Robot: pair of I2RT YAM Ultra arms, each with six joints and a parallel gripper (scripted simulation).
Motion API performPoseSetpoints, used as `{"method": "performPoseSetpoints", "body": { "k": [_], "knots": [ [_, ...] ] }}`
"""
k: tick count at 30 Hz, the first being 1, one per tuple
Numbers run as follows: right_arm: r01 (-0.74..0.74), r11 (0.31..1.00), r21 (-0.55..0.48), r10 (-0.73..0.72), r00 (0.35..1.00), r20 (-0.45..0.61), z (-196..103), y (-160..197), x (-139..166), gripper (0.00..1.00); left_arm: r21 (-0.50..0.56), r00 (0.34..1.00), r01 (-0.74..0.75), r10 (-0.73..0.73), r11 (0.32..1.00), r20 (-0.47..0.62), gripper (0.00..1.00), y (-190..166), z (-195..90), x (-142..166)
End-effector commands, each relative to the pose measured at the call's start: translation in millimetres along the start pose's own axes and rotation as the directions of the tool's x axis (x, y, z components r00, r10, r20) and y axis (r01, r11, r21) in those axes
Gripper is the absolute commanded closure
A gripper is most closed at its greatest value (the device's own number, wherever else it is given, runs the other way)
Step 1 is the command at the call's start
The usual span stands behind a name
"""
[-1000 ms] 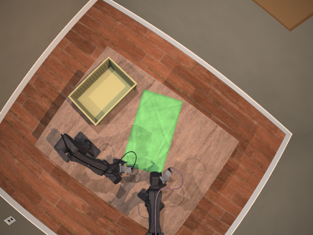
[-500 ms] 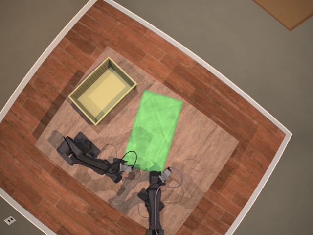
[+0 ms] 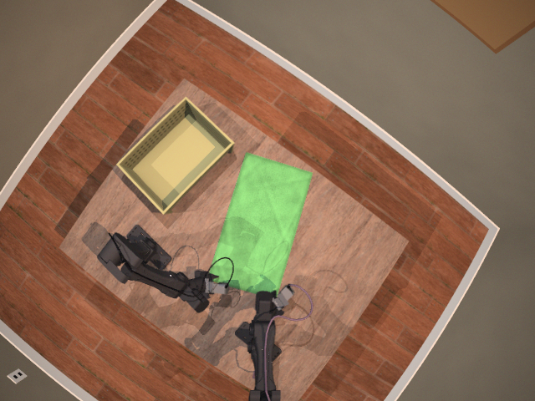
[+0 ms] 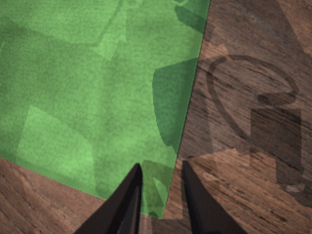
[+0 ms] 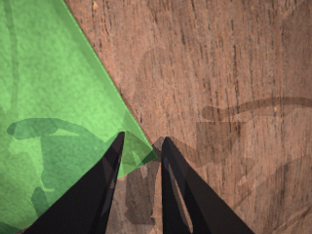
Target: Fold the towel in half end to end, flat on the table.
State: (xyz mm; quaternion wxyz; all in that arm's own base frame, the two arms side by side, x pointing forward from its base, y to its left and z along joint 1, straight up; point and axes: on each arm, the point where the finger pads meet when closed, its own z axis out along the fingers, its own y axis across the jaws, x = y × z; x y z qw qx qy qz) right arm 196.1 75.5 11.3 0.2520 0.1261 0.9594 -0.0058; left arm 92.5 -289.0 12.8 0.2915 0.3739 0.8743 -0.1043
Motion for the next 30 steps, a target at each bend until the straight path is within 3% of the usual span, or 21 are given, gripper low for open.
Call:
{"method": "performPoseSetpoints", "body": {
  "k": [1, 8, 9, 14, 15, 18, 19, 22, 23, 30],
  "knots": [
    [0.006, 1.0, 0.023, -0.005, 1.0, -0.012, 7, -7, 5, 0.66, -0.021, 1.0, 0.0, 0.0, 1.0, -0.004, 0.66, 8, 2, 8],
    [0.005, 1.0, 0.022, -0.005, 1.0, -0.013, 7, -7, 5, 0.66, -0.021, 1.0, 0.0, 0.0, 1.0, -0.004, 0.66, 8, 2, 8],
    [0.004, 1.0, 0.021, -0.004, 1.0, 0.006, 7, -7, 3, 0.66, -0.021, 1.0, 0.0, 0.0, 1.0, -0.004, 0.73, 8, 2, 8],
    [0.004, 1.0, 0.015, -0.004, 1.0, -0.003, 7, -6, 4, 0.66, -0.021, 1.0, 0.0, 0.0, 1.0, -0.004, 0.73, 8, 2, 8],
    [0.004, 1.0, 0.015, -0.004, 1.0, -0.003, 7, -6, 4, 0.76, -0.017, 1.0, -0.002, 0.002, 1.0, -0.005, 0.81, 10, 4, 6],
    [0.013, 0.999, 0.034, -0.012, 1.0, -0.02, 7, -11, 9, 0.76, -0.026, 1.0, -0.009, 0.009, 1.0, -0.018, 0.81, 12, 4, 10],
    [-0.011, 1.0, 0.001, 0.011, 1.0, 0.025, 1, 9, -7, 0.85, -0.003, 1.0, -0.003, 0.003, 1.0, -0.001, 0.89, 11, 1, 4],
    [-0.006, 1.0, 0.012, 0.006, 1.0, 0.016, 1, 6, -5, 0.85, -0.018, 1.0, -0.014, 0.013, 1.0, -0.021, 0.89, 14, 3, 10],
    [-0.015, 1.0, -0.012, 0.016, 0.999, 0.044, 1, 15, -10, 0.95, -0.011, 1.0, -0.01, 0.01, 1.0, -0.014, 0.98, 16, 1, 7],
    [-0.012, 1.0, -0.006, 0.013, 0.999, 0.039, 2, 16, -9, 1.0, 0.009, 1.0, 0.006, -0.006, 1.0, 0.012, 0.99, 14, 1, 2]
  ]
}}
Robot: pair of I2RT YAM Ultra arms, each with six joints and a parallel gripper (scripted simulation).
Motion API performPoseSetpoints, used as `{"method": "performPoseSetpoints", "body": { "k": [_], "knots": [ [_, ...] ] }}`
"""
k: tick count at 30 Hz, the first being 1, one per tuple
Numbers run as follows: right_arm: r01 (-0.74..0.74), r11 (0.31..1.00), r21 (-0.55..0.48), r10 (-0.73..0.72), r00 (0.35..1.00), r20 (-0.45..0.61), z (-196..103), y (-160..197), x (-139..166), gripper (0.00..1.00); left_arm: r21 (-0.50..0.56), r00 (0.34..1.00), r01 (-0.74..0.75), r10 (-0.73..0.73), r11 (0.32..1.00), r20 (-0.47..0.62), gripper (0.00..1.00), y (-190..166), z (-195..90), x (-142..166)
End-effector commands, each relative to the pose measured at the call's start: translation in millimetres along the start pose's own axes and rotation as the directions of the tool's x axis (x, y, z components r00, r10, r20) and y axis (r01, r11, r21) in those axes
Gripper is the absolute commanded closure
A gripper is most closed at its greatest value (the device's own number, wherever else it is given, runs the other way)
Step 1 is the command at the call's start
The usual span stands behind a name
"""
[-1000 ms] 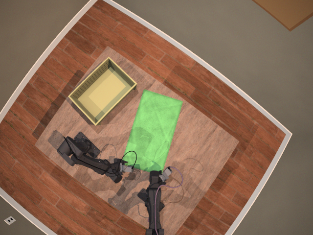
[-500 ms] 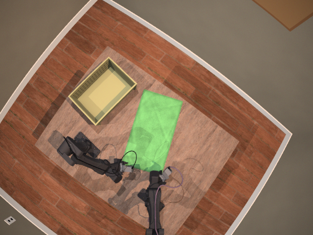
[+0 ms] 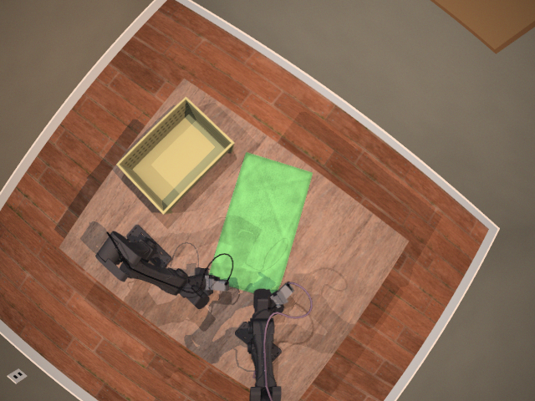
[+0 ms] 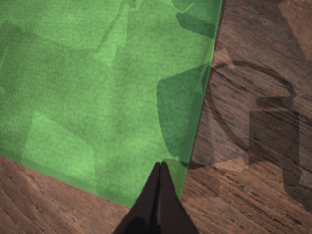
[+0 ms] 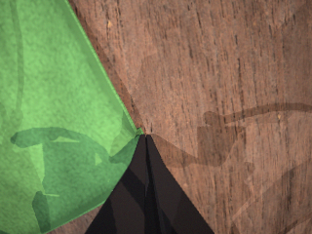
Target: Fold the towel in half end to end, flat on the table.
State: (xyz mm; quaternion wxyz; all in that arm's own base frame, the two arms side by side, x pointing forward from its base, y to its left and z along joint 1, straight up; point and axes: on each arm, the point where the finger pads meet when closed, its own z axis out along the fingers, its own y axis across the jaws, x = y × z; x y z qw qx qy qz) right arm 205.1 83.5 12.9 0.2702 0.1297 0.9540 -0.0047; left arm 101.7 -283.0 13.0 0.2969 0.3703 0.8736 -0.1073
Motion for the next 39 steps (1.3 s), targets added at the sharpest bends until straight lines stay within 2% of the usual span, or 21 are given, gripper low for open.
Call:
{"method": "performPoseSetpoints", "body": {
  "k": [1, 2, 3, 6, 7, 10, 11, 14, 15, 20, 21, 23, 24, 25, 26, 29, 30, 31, 32, 39],
  "knots": [
    [0.018, 0.999, 0.027, -0.017, 0.999, -0.042, 4, -6, 13, 1.0, -0.009, 0.999, -0.02, 0.02, 1.0, -0.035, 0.99, 7, 2, 13],
    [0.018, 0.999, 0.027, -0.016, 0.999, -0.042, 4, -6, 14, 1.0, -0.008, 0.999, -0.023, 0.022, 1.0, -0.037, 0.99, 6, 2, 13],
    [0.004, 1.0, 0.021, -0.004, 1.0, -0.004, 0, 4, 0, 1.0, -0.009, 0.999, -0.022, 0.022, 1.0, -0.037, 1.0, 7, 2, 13],
    [0.01, 1.0, 0.023, -0.01, 1.0, -0.027, 2, 1, 8, 1.0, -0.009, 0.999, -0.019, 0.019, 1.0, -0.037, 1.0, 7, 2, 13],
    [0.008, 1.0, 0.012, -0.008, 1.0, -0.014, -3, -3, 9, 1.0, 0.016, 1.0, 0.003, -0.003, 1.0, 0.016, 1.0, -9, -8, -8],
    [0.008, 1.0, 0.009, -0.008, 1.0, -0.017, -3, -3, 9, 1.0, 0.017, 1.0, 0.003, -0.003, 1.0, 0.015, 1.0, -9, -8, -8],
    [0.001, 1.0, 0.015, -0.001, 1.0, -0.018, -1, 8, -1, 1.0, -0.001, 1.0, -0.007, 0.007, 1.0, -0.021, 1.0, 10, -2, 6],
    [0.001, 1.0, 0.014, -0.001, 1.0, -0.017, -1, 8, -1, 1.0, -0.001, 1.0, -0.007, 0.007, 1.0, -0.022, 1.0, 10, -2, 6],
    [0.032, 0.999, 0.008, -0.031, 0.999, -0.043, -1, 15, -3, 1.0, 0.034, 1.0, 0.007, -0.007, 0.999, -0.008, 1.0, 15, -10, -2],
    [0.032, 0.999, 0.008, -0.031, 0.999, -0.043, -1, 15, -3, 1.0, 0.042, 1.0, 0.013, -0.013, 0.999, 0.007, 1.0, 12, -11, -10],
    [-0.019, 0.998, -0.06, 0.018, 1.0, -0.022, -19, 27, -22, 1.0, 0.109, 1.0, 0.009, -0.01, 0.994, 0.008, 1.0, 24, -21, -14],
    [-0.019, 0.998, -0.06, 0.018, 1.0, -0.022, -19, 27, -22, 1.0, 0.109, 1.0, 0.009, -0.01, 0.994, 0.008, 1.0, 24, -21, -14],
    [-0.019, 0.998, -0.06, 0.017, 1.0, -0.023, -19, 27, -22, 1.0, 0.119, 0.999, 0.015, -0.018, 0.993, 0.032, 1.0, 21, -24, -26],
    [-0.103, 0.991, -0.08, 0.104, 0.994, 0.012, -44, 34, -49, 1.0, 0.196, 0.998, -0.019, 0.006, 0.98, 0.065, 1.0, 32, -43, -50],
    [-0.143, 0.985, -0.1, 0.148, 0.988, 0.051, -46, 36, -48, 1.0, 0.263, 0.997, -0.054, 0.038, 0.963, 0.063, 1.0, 34, -39, -40],
    [-0.143, 0.985, -0.1, 0.148, 0.988, 0.051, -46, 36, -48, 1.0, 0.271, 0.997, -0.057, 0.039, 0.961, 0.073, 1.0, 33, -41, -43],
    [-0.2, 0.971, -0.13, 0.213, 0.972, 0.095, -76, 38, -71, 1.0, 0.341, 0.992, -0.095, 0.063, 0.935, 0.106, 1.0, 39, -62, -61],
    [-0.251, 0.955, -0.16, 0.273, 0.953, 0.134, -76, 38, -71, 1.0, 0.386, 0.989, -0.117, 0.074, 0.915, 0.124, 1.0, 39, -61, -61],
    [-0.251, 0.955, -0.16, 0.273, 0.953, 0.134, -76, 38, -71, 1.0, 0.407, 0.992, -0.116, 0.082, 0.906, 0.099, 1.0, 39, -54, -54],
    [-0.246, 0.958, -0.145, 0.264, 0.956, 0.129, -73, 38, -69, 1.0, 0.434, 0.99, -0.132, 0.099, 0.891, 0.097, 1.0, 39, -54, -54]
  ]
}}
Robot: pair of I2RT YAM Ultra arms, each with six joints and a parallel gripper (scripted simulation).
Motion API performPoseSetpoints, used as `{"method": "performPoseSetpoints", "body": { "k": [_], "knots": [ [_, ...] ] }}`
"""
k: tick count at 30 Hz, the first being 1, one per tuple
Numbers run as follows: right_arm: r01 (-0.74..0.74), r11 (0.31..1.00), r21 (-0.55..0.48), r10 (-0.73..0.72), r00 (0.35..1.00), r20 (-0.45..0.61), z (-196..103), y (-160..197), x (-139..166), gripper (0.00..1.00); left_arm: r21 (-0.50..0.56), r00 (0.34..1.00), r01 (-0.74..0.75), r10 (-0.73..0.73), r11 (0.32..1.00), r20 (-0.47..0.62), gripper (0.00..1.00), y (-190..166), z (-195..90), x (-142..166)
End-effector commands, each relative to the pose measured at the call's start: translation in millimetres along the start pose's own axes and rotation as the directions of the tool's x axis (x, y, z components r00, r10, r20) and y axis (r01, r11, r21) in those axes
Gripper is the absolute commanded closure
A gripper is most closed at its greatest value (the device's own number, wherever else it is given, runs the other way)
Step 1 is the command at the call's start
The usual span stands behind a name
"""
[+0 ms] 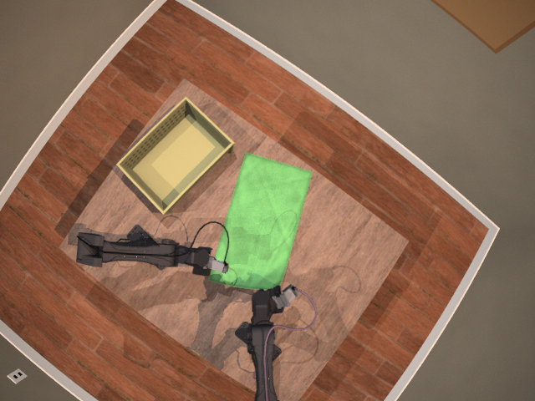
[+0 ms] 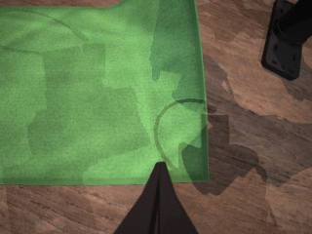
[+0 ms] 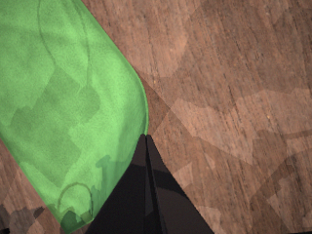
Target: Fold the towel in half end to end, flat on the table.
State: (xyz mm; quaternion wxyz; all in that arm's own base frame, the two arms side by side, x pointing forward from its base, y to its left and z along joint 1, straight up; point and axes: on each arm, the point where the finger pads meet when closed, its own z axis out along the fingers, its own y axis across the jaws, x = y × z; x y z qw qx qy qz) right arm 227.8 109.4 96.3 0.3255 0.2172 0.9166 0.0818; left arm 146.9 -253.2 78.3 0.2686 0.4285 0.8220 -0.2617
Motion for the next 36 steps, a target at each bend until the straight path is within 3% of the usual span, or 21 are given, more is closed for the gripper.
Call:
{"method": "performPoseSetpoints", "body": {
  "k": [1, 2, 16, 26, 36],
  "knots": [
    [-0.032, 1.0, 0.0, 0.032, 0.998, 0.048, -9, 6, -13, 1.0, 0.121, 0.997, -0.068, 0.07, 0.99, -0.016, 1.0, -18, -3, -9],
    [0.031, 0.999, 0.042, -0.03, 0.999, -0.02, -4, 3, -12, 0.4, 0.013, 0.999, -0.038, 0.038, 0.999, 0.002, 0.4, -23, -9, -15],
    [0.008, 1.0, 0.003, -0.008, 1.0, 0.017, -10, 9, -21, 0.4, 0.005, 0.999, -0.033, 0.033, 0.999, -0.009, 0.4, -19, -7, -13],
    [0.014, 1.0, 0.022, -0.014, 1.0, 0.011, -51, 16, -47, 0.4, 0.008, 0.999, -0.037, 0.037, 0.999, 0.003, 0.4, -31, -47, -48],
    [0.014, 1.0, 0.022, -0.014, 1.0, 0.011, -51, 17, -47, 0.4, 0.007, 0.999, -0.035, 0.035, 0.999, -0.006, 0.4, -30, -45, -46]
  ]
}}
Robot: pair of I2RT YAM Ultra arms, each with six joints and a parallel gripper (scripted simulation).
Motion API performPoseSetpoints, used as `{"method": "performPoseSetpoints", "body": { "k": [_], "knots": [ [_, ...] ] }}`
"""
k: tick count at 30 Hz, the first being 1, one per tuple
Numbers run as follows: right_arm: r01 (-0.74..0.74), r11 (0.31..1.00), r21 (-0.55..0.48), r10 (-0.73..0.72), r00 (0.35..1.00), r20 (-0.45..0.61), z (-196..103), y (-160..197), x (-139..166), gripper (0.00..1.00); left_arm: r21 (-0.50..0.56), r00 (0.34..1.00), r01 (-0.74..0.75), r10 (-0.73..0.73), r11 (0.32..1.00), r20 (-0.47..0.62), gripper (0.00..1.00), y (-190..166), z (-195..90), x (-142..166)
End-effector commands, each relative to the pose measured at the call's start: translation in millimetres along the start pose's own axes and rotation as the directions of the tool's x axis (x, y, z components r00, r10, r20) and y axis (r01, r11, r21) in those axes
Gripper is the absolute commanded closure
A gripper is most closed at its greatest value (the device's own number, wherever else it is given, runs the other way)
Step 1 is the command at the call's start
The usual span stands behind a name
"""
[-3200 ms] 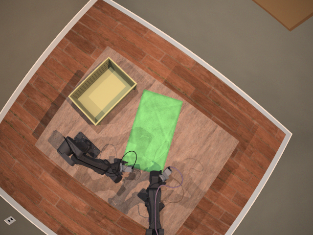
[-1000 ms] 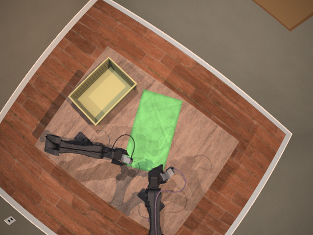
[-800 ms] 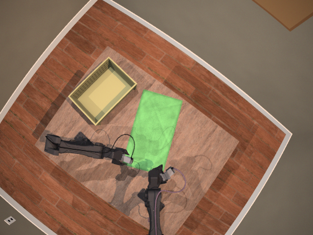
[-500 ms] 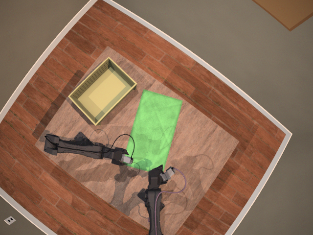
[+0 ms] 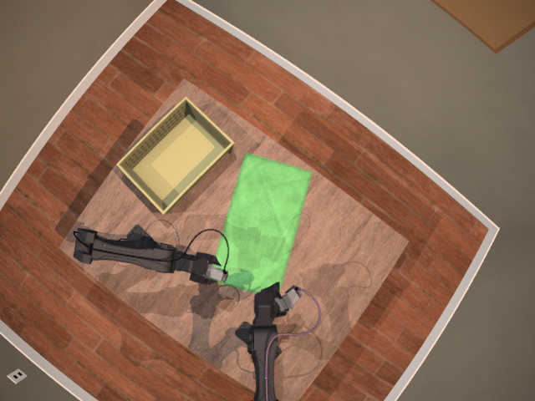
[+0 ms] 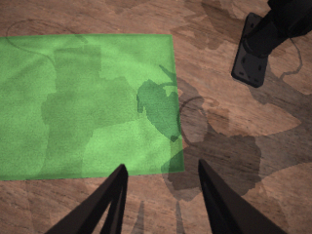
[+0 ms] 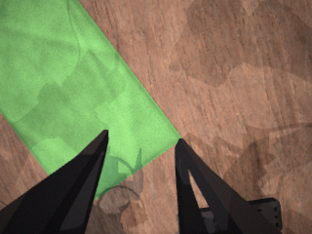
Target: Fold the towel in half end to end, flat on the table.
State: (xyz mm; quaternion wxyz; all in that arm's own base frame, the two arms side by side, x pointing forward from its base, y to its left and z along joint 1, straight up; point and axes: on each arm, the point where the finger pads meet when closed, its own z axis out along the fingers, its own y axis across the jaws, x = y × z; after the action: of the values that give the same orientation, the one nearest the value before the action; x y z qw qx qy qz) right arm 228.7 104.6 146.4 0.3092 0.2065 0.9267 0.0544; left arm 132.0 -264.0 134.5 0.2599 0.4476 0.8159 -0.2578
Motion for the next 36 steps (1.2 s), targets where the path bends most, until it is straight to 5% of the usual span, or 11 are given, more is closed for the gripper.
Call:
{"method": "performPoseSetpoints", "body": {
  "k": [1, 24, 25, 36],
  "knots": [
    [-0.025, 0.999, -0.031, 0.026, 0.999, 0.037, -13, 5, -16, 0.4, -0.008, 1.0, -0.001, 0.001, 1.0, 0.018, 0.4, -1, -9, -10],
    [-0.032, 0.998, -0.045, 0.035, 0.998, 0.045, -13, 8, -18, 0.4, -0.002, 1.0, 0.001, -0.001, 1.0, 0.001, 0.4, 0, -3, -2],
    [0.01, 1.0, -0.003, -0.01, 1.0, -0.005, 0, -4, -1, 0.66, -0.039, 0.999, 0.011, -0.012, 0.999, -0.032, 0.66, -2, 11, 12],
    [0.169, 0.982, 0.089, -0.157, 0.98, -0.122, 44, -47, 43, 0.66, -0.309, 0.996, 0.072, -0.086, 0.948, -0.032, 0.66, -28, 64, 39]
  ]
}}
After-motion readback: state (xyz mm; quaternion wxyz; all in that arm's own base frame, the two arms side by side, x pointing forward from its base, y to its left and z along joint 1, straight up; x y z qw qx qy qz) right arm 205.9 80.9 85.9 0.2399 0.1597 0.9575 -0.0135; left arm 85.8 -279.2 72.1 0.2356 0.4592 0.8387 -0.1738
